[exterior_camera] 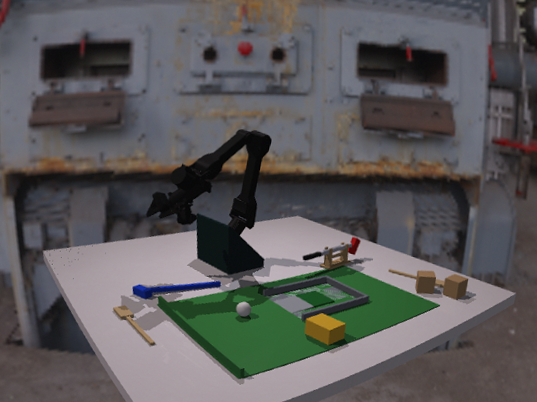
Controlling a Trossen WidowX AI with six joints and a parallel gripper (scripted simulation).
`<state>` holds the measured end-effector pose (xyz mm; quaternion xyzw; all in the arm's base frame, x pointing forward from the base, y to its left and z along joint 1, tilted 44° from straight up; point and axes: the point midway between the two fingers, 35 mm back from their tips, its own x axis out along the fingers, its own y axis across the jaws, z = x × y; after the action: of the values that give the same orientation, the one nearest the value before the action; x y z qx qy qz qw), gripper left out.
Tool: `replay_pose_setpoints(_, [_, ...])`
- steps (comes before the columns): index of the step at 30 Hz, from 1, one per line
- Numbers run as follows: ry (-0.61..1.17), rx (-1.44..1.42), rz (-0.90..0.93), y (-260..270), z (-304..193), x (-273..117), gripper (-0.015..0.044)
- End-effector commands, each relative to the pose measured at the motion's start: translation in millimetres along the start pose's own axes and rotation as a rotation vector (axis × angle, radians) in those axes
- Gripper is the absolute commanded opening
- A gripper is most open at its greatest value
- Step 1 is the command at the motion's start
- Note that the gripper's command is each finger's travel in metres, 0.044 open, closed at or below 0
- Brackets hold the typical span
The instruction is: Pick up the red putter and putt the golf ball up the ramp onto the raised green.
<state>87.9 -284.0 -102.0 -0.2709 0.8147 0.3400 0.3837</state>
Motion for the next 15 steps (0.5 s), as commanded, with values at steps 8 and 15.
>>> replay_pose_setpoints(8, [-0.222,-0.179,-0.167,-19,71,-73,0.044])
replay_pose_setpoints(15, [-0.441,-0.366,-0.268,2,149,-151,0.044])
